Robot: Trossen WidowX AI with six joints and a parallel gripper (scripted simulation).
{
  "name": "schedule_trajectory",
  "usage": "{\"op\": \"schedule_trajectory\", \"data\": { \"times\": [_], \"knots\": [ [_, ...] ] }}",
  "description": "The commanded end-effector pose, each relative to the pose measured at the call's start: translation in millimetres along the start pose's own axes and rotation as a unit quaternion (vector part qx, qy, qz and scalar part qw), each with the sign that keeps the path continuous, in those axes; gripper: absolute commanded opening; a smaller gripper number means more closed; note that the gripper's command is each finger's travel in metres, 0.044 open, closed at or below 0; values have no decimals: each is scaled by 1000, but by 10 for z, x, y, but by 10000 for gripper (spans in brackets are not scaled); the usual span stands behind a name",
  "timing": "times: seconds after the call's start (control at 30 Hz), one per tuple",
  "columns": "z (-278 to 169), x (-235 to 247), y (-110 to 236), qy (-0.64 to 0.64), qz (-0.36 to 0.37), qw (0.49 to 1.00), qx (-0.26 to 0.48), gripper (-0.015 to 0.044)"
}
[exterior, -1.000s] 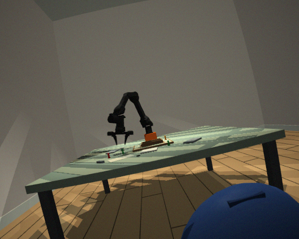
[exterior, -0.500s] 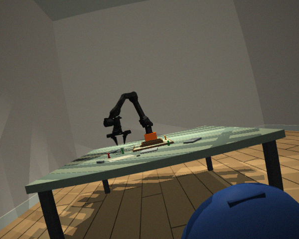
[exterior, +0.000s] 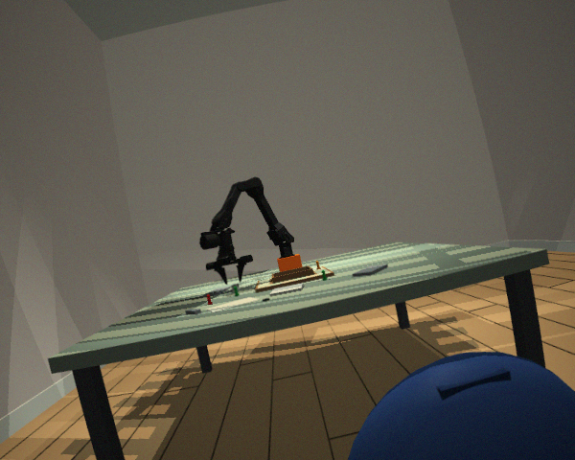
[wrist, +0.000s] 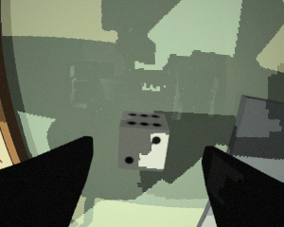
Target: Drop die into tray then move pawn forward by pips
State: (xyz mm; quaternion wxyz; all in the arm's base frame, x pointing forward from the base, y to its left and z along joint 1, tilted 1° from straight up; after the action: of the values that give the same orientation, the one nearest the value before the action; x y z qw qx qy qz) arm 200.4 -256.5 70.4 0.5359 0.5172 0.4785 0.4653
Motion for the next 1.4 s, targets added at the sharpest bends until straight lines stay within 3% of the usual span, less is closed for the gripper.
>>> {"op": "schedule_trajectory", "data": {
  "times": [0.0,0.3,0.47,0.77,0.83,0.9,1.27,1.37],
  "knots": [
    [-17,22,-99,3,7,1000,3,275],
    [-22,26,-218,3,7,1000,3,275],
    [-22,26,-218,3,7,1000,3,144],
    [-22,26,-218,3,7,1000,3,84],
    [-20,24,-204,3,7,1000,3,31],
    [-7,14,-96,3,7,1000,3,0],
    [-21,52,880,3,7,1000,3,0],
    [-41,75,1012,3,7,1000,3,0]
  ]
}}
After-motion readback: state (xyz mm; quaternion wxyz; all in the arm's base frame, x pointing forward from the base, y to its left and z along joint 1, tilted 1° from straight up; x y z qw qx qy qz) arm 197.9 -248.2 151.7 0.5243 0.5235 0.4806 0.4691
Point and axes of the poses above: the point midway between the two fingers, 35 mm back from their tips, its own y axis back along the fingers, its own x axis across the jaws, z = x × y, the point moved 8 cm from there along y, back along the fingers, and after that the axes turned 8 degrees about y, right-handed, at the moved point
